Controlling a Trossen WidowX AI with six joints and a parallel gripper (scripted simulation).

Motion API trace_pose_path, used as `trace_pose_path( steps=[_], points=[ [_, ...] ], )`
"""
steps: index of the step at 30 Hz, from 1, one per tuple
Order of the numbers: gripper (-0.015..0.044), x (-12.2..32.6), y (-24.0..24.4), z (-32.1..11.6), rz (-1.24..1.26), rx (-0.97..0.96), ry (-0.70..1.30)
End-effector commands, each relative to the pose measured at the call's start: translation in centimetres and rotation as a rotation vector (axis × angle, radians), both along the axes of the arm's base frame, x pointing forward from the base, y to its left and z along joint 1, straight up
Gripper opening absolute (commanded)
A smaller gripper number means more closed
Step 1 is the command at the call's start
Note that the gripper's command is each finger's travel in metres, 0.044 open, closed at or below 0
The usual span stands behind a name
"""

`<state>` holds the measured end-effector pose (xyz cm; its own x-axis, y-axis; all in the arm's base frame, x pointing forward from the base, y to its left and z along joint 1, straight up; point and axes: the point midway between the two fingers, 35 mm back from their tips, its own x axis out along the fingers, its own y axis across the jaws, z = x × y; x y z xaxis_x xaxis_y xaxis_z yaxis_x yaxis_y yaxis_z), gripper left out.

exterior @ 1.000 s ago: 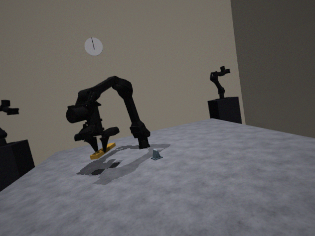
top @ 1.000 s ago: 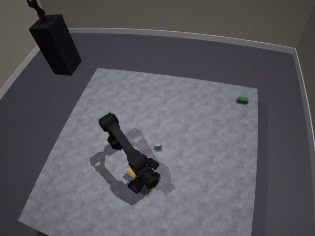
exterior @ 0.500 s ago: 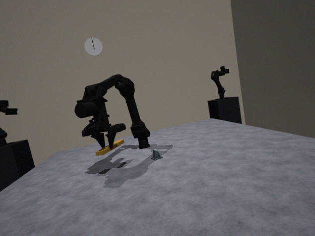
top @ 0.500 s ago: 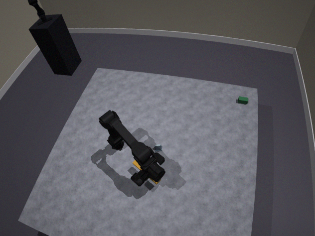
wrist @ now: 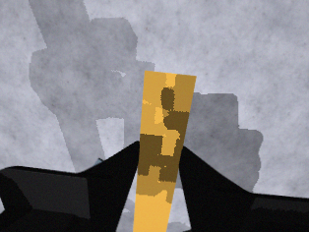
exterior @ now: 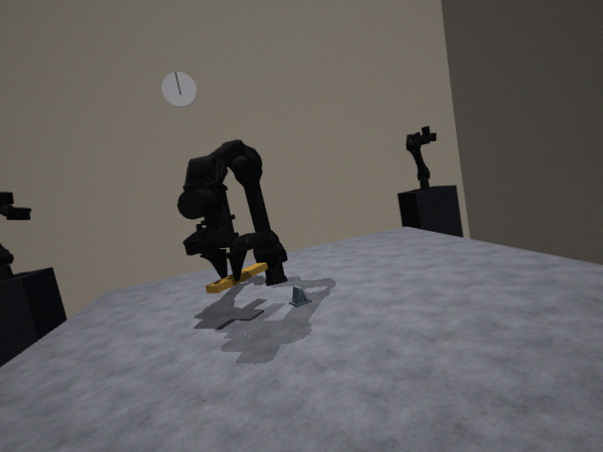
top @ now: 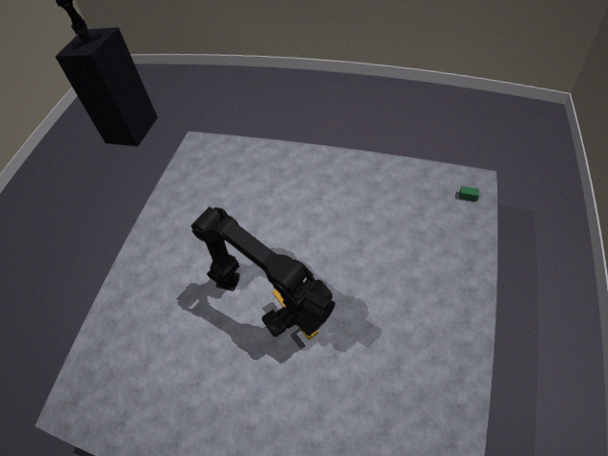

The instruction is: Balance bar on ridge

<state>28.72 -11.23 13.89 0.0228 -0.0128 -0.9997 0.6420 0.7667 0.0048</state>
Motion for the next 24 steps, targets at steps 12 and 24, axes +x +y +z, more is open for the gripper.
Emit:
trace_pose_path(
  steps=[12,24],
  points=[
    [0.0,0.1,6.1,0.0,-0.238,0.014,-0.002],
    [0.0,-1.0,10.6,-0.1,-0.434,0.022,-0.002]
  ],
)
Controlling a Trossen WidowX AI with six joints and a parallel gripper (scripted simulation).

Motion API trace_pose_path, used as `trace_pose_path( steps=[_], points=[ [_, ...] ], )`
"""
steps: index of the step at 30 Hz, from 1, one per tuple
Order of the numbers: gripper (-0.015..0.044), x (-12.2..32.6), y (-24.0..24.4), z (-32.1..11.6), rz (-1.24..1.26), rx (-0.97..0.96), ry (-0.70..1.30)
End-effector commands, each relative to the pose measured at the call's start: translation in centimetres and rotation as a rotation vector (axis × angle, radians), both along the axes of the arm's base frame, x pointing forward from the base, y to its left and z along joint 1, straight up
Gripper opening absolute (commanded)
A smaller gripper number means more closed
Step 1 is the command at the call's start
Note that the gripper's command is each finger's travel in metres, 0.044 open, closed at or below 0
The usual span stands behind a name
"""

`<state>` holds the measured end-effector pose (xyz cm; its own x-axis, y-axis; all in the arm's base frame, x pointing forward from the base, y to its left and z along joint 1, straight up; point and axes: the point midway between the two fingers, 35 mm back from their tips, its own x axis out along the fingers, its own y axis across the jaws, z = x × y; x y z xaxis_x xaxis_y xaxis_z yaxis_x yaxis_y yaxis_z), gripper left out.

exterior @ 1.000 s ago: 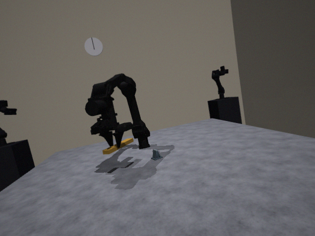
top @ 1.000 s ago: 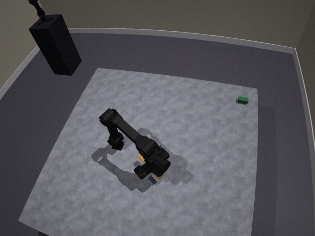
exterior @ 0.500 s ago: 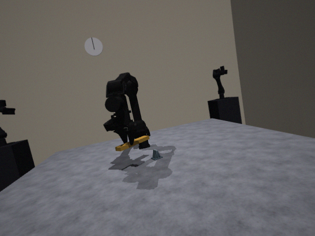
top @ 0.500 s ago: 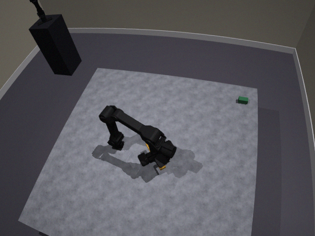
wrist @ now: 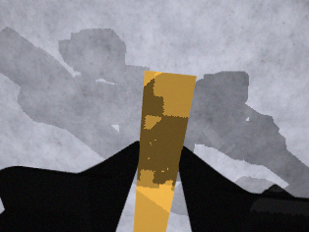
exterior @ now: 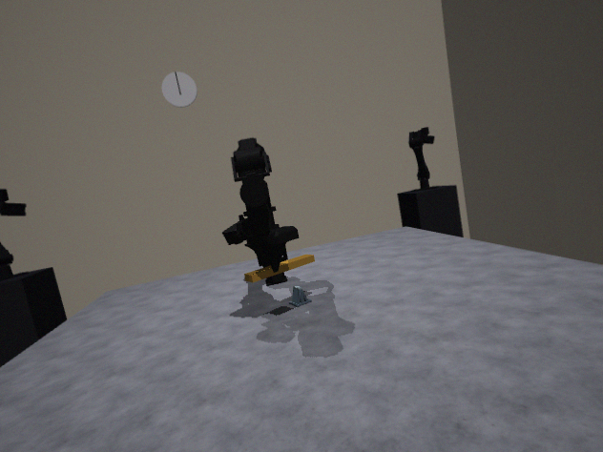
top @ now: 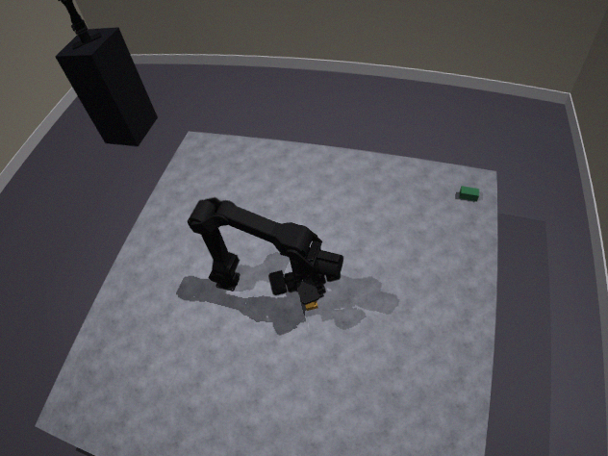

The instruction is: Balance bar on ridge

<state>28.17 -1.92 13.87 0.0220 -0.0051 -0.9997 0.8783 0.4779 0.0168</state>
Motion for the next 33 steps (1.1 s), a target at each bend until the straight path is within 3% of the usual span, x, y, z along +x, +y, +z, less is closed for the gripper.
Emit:
trace_pose_path(
  steps=[1,33],
  points=[
    [0.0,-0.6,1.6,-0.1,-0.075,0.007,0.0],
    [0.0,-1.7,2.9,-4.0,-0.147,0.009,0.0]
  ],
)
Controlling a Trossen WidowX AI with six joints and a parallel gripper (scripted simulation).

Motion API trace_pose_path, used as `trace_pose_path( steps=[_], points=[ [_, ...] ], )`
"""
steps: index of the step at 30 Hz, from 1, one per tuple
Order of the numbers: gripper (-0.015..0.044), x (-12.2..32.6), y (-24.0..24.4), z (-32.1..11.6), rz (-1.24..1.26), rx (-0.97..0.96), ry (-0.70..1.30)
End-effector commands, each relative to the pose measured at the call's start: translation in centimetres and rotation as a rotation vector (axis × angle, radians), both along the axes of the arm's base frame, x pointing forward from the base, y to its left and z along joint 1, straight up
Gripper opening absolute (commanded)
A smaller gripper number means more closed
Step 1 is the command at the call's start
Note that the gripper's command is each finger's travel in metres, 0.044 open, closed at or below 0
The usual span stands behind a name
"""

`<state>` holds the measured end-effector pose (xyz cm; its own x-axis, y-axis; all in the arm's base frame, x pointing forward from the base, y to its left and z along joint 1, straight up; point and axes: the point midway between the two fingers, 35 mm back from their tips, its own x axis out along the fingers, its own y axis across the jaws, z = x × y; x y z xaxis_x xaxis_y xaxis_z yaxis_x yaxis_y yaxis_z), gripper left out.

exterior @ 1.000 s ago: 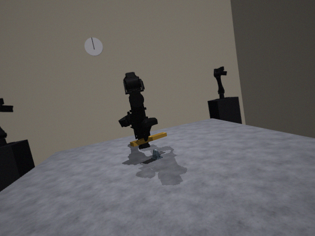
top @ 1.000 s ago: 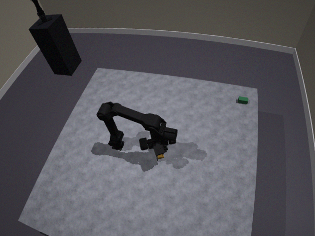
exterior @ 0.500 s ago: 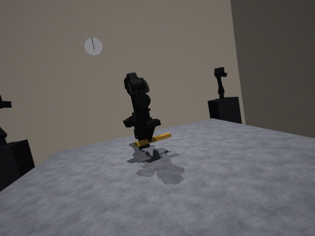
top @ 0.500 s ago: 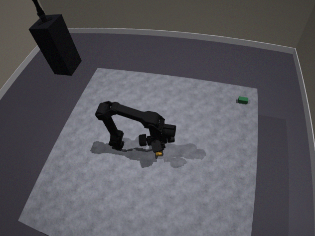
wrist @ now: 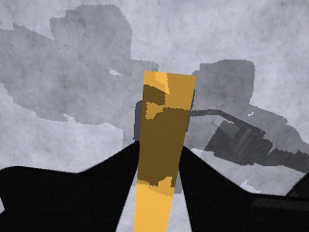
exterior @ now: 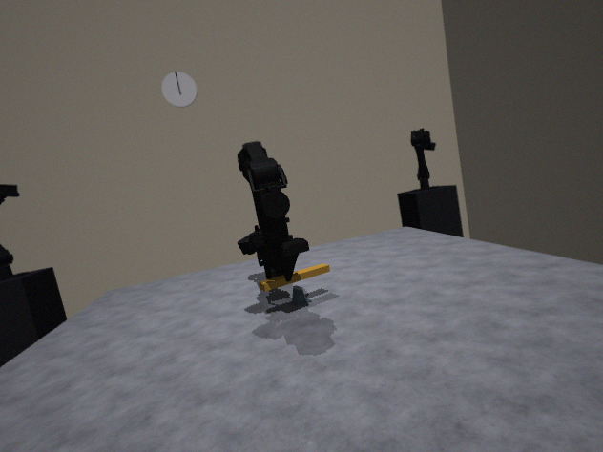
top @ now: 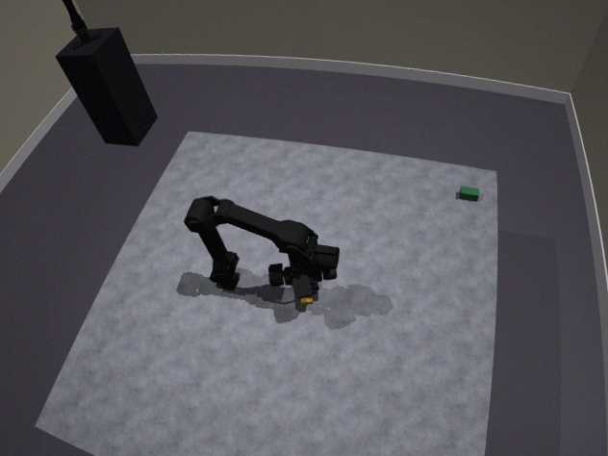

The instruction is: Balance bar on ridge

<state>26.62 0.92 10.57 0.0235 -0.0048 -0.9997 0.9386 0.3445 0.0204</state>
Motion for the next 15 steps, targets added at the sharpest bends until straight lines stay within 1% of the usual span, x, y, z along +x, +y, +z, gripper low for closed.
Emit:
trace_pose_path(
  steps=[1,15],
  points=[
    [0.0,-0.12,0.03,-0.82,-0.001,0.006,0.002],
    [0.0,-0.2,-0.01,-1.12,-0.001,0.006,0.002]
  ],
)
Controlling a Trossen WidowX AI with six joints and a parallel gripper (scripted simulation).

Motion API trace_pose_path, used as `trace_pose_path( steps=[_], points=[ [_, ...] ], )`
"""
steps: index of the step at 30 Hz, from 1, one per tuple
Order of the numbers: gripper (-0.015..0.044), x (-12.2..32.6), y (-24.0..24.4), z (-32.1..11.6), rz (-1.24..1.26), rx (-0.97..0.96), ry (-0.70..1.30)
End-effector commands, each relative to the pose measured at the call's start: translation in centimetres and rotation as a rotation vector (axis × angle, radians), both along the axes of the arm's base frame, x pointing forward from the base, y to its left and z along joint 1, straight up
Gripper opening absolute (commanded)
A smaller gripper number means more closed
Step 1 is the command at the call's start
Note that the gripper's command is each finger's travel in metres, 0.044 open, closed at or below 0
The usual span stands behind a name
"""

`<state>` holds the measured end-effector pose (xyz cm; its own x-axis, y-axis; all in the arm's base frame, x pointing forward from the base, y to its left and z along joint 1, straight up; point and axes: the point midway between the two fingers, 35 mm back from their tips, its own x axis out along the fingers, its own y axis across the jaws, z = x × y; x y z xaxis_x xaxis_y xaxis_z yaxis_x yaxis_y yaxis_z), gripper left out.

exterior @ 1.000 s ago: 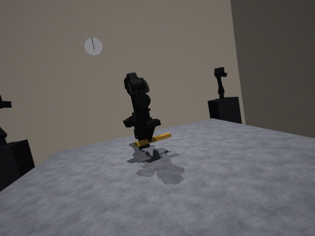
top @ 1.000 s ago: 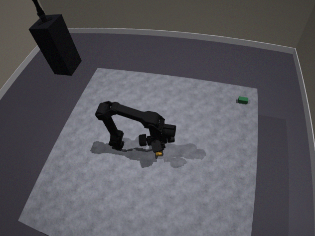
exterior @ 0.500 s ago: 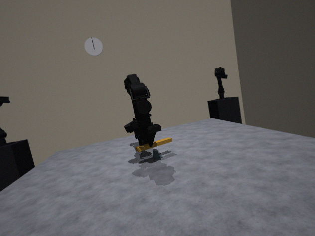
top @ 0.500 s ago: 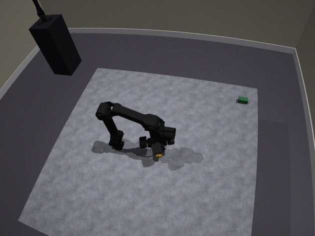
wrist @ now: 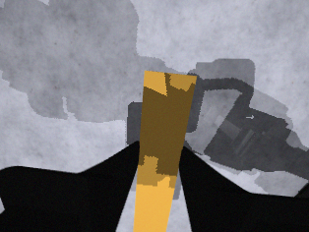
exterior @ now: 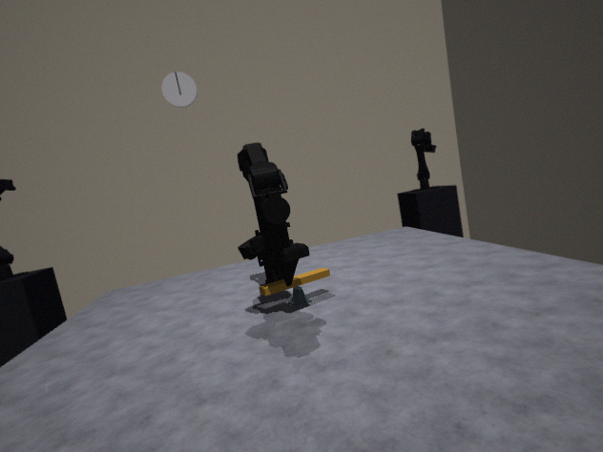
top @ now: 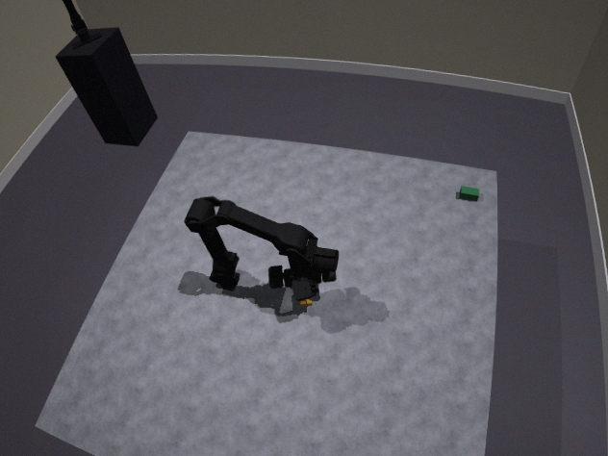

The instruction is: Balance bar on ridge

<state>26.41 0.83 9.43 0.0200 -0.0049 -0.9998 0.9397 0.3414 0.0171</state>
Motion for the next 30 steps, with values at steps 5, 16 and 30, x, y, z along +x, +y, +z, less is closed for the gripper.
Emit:
trace_pose_path(
  steps=[5,16,30],
  points=[
    [0.0,0.01,0.08,0.0,0.003,0.006,-0.001],
    [0.0,0.01,0.08,-0.1,0.003,0.006,-0.001],
    [0.0,0.01,0.09,-0.21,0.003,0.006,-0.001]
  ],
)
